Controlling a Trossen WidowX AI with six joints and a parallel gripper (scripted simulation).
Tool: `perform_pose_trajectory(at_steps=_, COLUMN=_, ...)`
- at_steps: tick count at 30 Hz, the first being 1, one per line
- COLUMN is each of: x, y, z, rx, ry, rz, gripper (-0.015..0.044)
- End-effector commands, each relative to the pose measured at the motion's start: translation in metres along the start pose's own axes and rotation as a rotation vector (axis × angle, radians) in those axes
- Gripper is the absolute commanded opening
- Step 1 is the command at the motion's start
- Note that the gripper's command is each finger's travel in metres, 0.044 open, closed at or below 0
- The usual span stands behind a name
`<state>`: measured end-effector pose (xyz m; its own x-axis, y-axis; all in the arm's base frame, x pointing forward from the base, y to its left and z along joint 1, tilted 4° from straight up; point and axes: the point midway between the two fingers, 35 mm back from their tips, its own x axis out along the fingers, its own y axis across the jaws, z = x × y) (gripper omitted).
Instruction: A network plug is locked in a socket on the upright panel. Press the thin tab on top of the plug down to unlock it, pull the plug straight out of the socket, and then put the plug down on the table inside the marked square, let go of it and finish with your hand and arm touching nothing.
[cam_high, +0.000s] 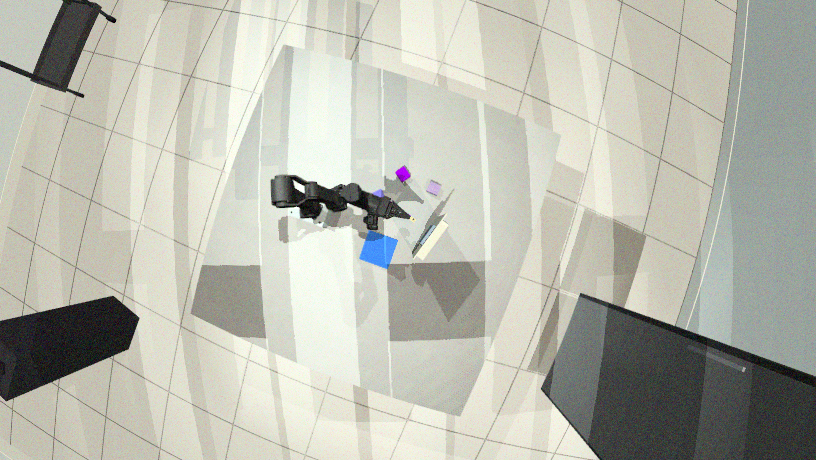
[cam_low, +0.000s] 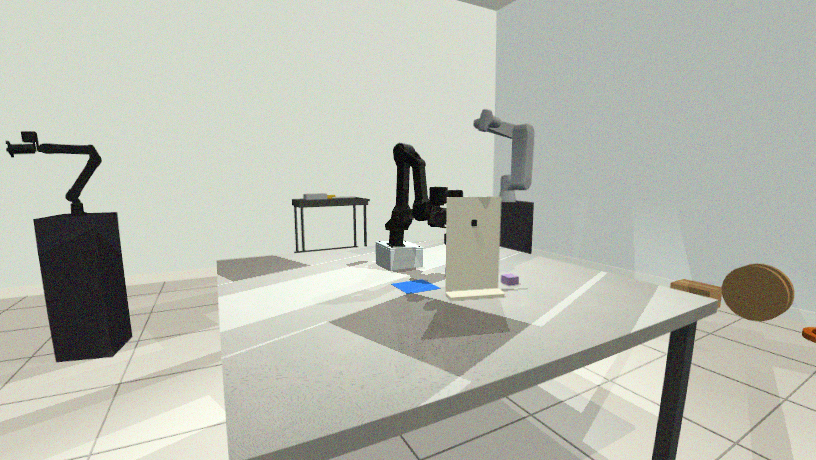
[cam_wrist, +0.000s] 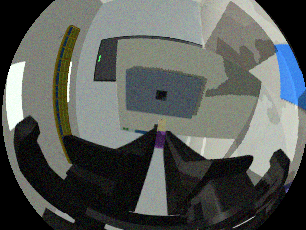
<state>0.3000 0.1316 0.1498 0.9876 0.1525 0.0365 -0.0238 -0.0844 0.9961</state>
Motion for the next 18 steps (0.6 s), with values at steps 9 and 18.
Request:
perform_pose_trajectory(at_steps=9, x=-0.002, y=0.017, z=-0.001, rx=0.001, ry=-0.001, rz=0.003, gripper=0.0000)
perform_pose_trajectory(at_steps=18, x=-0.006, y=0.029, z=0.000, rx=0.000, ry=-0.001, rz=0.003, gripper=0.0000)
